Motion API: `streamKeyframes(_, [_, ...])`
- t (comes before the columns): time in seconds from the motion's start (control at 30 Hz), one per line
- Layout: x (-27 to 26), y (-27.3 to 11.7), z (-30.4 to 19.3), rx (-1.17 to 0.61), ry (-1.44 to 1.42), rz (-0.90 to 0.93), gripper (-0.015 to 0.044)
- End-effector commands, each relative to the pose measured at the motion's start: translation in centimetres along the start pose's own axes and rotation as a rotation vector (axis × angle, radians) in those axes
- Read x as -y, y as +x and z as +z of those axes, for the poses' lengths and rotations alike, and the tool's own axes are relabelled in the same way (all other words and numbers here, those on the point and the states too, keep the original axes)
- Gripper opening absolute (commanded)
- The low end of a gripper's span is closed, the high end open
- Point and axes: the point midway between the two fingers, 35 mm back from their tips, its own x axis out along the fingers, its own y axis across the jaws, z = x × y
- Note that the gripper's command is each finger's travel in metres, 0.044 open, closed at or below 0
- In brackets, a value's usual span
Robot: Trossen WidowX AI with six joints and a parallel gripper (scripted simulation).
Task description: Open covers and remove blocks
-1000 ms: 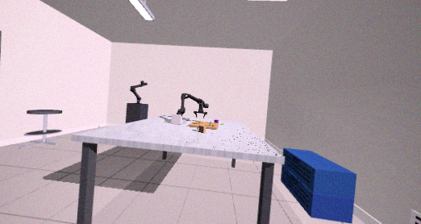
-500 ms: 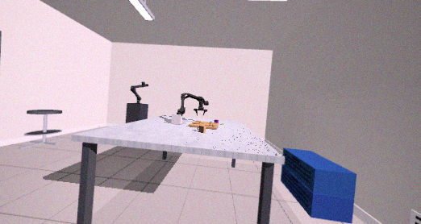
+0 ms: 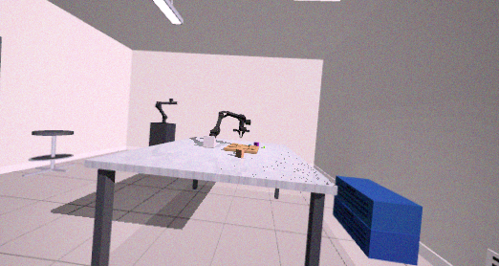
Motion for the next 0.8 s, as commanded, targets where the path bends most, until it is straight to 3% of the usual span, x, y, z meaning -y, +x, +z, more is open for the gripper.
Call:
streamKeyframes(0.0, [-1.1, 0.2, 2.5, 0.014, -0.078, -0.009, 0.0000])
streamKeyframes(0.77, [-4.0, 0.0, 15.4, 0.027, -0.422, -0.011, 0.0000])
